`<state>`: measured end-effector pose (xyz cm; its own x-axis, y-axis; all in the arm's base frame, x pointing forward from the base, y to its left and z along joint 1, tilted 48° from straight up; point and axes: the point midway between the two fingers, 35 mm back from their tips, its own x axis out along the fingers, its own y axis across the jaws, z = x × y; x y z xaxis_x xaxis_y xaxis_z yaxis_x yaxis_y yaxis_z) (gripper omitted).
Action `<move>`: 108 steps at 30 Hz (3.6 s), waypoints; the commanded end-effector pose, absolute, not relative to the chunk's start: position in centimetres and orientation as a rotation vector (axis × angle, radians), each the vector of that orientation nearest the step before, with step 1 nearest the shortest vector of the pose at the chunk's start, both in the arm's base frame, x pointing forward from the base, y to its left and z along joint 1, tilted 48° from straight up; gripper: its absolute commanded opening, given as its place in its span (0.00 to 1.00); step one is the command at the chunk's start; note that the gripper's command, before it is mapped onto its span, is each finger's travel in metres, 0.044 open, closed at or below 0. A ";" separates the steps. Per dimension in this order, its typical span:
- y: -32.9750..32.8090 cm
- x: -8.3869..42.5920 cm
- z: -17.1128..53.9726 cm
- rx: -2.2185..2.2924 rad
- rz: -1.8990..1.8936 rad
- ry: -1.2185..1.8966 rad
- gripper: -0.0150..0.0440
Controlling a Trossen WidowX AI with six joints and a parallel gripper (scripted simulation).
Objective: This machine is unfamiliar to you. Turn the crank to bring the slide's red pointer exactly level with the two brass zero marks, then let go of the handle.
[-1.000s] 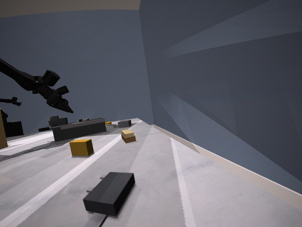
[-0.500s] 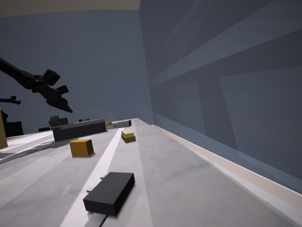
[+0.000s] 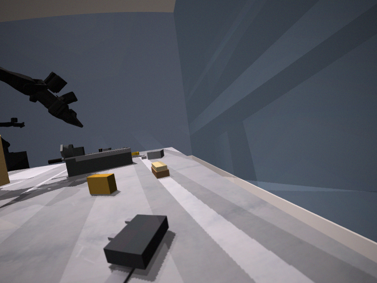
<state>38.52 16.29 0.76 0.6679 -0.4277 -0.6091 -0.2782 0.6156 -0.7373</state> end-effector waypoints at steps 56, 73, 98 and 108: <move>6.2 28.5 -6.0 -0.945 0.063 0.900 1.00; 4.1 28.5 -7.8 -0.946 0.062 0.899 1.00; 3.0 28.3 -8.6 -0.949 0.061 0.898 0.33; 3.0 28.3 -8.6 -0.949 0.061 0.897 0.25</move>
<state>28.27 2.97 -8.59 0.6489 -0.3247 -0.6881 -0.4122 0.6102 -0.6766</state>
